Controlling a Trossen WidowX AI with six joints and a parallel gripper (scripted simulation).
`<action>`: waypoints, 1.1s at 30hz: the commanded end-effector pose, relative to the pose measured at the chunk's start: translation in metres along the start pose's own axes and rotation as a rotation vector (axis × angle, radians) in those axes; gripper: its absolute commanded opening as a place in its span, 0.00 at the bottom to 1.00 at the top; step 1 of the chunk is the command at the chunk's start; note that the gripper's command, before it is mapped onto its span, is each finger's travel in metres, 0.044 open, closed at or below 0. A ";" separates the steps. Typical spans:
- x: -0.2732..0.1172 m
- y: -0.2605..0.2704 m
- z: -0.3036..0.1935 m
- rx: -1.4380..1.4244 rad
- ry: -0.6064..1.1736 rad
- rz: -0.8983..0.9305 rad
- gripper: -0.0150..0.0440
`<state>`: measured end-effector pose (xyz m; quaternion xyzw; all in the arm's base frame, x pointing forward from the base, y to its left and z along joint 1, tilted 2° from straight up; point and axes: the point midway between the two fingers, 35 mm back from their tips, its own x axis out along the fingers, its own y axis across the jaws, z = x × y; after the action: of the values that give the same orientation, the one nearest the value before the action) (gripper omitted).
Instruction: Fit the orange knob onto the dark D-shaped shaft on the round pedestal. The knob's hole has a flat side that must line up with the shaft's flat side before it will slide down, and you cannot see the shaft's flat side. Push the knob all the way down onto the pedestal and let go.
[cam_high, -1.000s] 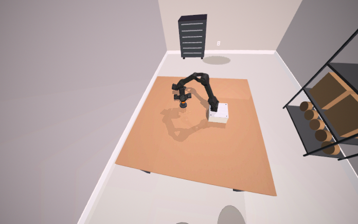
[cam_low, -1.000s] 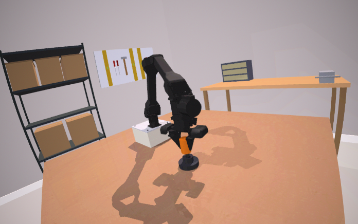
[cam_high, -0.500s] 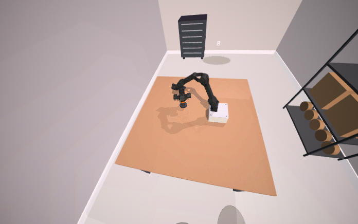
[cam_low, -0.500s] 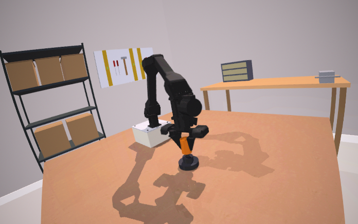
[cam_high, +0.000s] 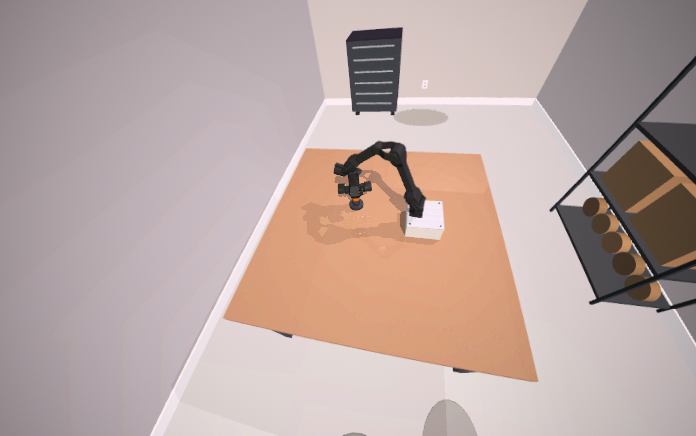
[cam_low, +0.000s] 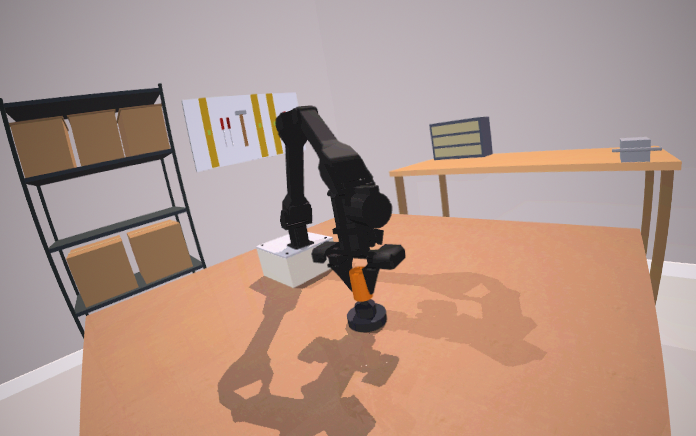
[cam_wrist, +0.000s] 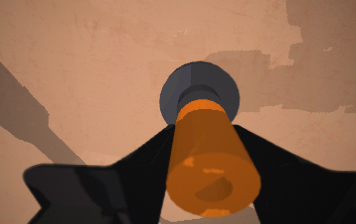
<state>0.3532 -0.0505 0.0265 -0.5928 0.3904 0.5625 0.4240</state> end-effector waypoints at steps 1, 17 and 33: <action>-0.003 0.002 0.001 -0.004 -0.001 -0.001 0.25; -0.006 -0.001 0.000 -0.214 -0.001 -0.001 0.25; -0.001 -0.002 -0.001 -0.214 -0.001 -0.001 0.25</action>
<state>0.3555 -0.0510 0.0292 -0.6337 0.3296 0.6003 0.3597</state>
